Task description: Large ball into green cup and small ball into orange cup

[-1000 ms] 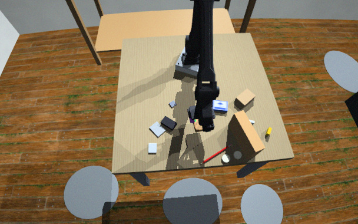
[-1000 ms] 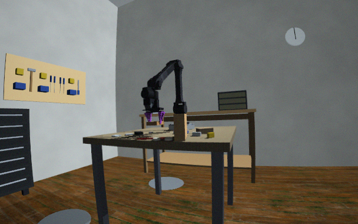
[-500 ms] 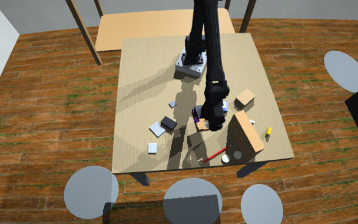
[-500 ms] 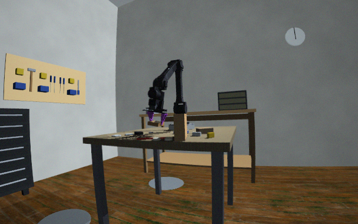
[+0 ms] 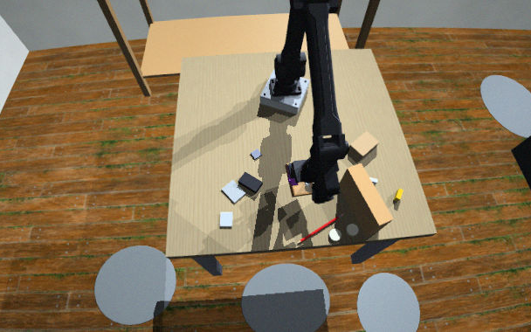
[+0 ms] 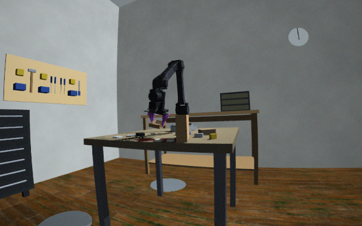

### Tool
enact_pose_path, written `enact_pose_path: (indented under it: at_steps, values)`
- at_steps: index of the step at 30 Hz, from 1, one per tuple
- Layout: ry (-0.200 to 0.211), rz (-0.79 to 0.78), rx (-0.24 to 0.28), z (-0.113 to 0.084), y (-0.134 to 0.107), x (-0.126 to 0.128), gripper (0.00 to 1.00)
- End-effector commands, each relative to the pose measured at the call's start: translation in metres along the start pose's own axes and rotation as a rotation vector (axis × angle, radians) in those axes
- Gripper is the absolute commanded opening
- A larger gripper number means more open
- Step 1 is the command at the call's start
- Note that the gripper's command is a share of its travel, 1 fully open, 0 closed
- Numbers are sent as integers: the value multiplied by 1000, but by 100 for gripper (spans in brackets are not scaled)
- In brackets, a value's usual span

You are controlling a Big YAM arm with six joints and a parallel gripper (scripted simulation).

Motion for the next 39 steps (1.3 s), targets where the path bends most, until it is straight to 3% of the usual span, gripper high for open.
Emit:
enact_pose_path:
  at_steps: [1, 4, 5, 8, 16, 19, 21, 36, 39]
  values:
    - [-14, 12, 9, -15, 20, 1, 69]
    - [-12, 21, 9, -14, 20, -3, 69]
    - [-10, 33, -19, -25, 13, -7, 69]
    - [-11, 24, -11, -13, 4, -4, 69]
    - [-20, 21, -26, -19, 8, 0, 69]
    - [22, 16, -46, -12, -1, -10, 69]
    - [22, 16, -46, -12, -1, -10, 69]
    - [165, 16, -203, -9, -18, -27, 69]
    - [174, 16, -212, -8, -19, -28, 69]
Point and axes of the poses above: the point where the finger pads meet when closed, its own z axis out along the fingers, its own x axis across the jaws, y = z × x, the point moved 10 cm from there along -z, back along the fingers, and after that the axes turned 1 degree about z, right-handed, at the moved point
